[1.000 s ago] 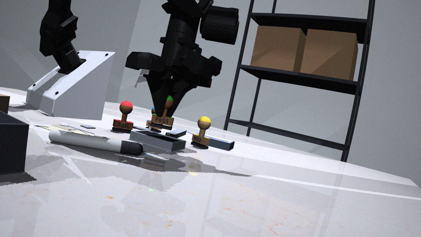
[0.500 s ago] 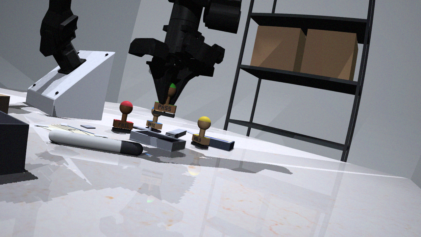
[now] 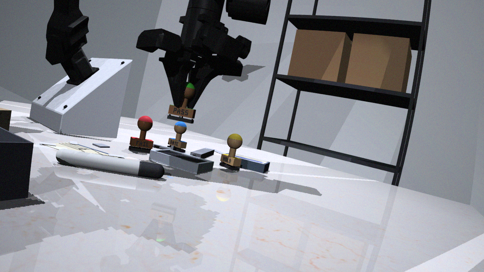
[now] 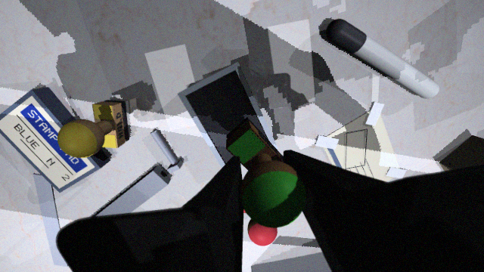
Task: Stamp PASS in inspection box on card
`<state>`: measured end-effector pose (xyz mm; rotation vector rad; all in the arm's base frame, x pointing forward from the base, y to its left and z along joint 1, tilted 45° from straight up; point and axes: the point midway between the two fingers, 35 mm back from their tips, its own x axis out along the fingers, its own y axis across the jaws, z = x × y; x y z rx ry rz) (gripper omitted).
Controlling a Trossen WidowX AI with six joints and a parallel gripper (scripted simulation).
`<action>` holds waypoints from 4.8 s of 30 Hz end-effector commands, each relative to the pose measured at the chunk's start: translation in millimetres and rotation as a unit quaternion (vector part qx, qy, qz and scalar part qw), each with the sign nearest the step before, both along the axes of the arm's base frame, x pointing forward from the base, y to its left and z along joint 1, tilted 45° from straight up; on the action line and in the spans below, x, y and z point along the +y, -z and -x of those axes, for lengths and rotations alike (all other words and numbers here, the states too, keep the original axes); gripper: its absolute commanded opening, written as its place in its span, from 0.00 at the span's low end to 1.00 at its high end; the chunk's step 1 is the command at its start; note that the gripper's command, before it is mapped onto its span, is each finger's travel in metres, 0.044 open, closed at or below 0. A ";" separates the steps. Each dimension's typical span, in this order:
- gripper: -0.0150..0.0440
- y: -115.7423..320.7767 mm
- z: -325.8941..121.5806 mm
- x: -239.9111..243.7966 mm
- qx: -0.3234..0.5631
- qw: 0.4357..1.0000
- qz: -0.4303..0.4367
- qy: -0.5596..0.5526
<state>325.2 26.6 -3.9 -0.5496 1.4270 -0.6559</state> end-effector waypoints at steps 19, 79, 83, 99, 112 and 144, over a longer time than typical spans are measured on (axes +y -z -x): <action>0.25 -69.0 45.7 -71.1 -0.162 0.973 -0.001 0.166; 0.25 -55.6 56.0 -105.6 -0.193 0.961 0.000 0.198; 0.25 -53.7 56.0 -107.5 -0.193 0.961 0.000 0.198; 0.25 -46.5 56.2 -115.1 -0.193 0.961 0.000 0.197; 0.25 -40.8 56.7 -121.4 -0.193 0.961 0.001 0.197; 0.25 -32.7 58.0 -130.8 -0.193 0.961 0.003 0.197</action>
